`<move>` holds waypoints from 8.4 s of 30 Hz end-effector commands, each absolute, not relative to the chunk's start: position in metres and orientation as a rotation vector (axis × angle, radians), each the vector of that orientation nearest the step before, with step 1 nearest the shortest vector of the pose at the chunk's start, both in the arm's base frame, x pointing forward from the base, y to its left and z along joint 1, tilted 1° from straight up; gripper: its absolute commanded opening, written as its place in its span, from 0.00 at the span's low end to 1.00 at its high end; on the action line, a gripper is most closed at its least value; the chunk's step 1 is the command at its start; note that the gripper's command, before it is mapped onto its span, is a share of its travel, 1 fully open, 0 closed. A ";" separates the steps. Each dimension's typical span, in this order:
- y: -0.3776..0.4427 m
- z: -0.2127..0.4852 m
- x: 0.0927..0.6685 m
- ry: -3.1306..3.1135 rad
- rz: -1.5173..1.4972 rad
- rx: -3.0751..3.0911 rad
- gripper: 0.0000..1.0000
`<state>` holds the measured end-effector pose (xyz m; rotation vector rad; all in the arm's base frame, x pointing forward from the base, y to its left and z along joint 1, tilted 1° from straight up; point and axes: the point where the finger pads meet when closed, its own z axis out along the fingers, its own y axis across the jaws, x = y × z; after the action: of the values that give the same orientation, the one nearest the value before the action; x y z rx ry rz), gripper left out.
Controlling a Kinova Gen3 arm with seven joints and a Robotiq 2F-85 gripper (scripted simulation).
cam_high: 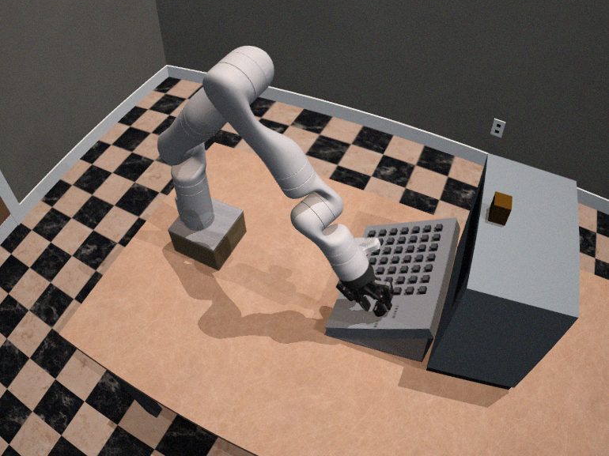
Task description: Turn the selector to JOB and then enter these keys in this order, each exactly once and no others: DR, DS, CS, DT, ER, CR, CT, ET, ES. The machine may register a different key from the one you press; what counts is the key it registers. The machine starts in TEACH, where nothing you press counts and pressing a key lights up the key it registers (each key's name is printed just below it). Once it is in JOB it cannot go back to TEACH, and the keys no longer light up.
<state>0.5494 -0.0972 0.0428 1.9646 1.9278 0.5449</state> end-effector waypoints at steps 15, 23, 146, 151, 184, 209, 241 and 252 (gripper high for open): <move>-0.098 0.071 0.534 1.927 0.546 1.963 0.60; -0.099 0.084 0.527 1.927 0.546 1.963 0.60; 0.063 0.067 0.565 1.979 0.530 1.899 0.10; 0.063 0.066 0.565 1.979 0.530 1.899 0.10; 0.064 0.058 0.570 1.979 0.530 1.899 0.10; 0.064 0.058 0.570 1.979 0.530 1.899 0.10; 0.064 0.057 0.570 1.979 0.530 1.899 0.10; 0.064 0.057 0.570 1.979 0.530 1.899 0.10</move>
<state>0.5695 0.0636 0.0568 1.8999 1.9801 0.5278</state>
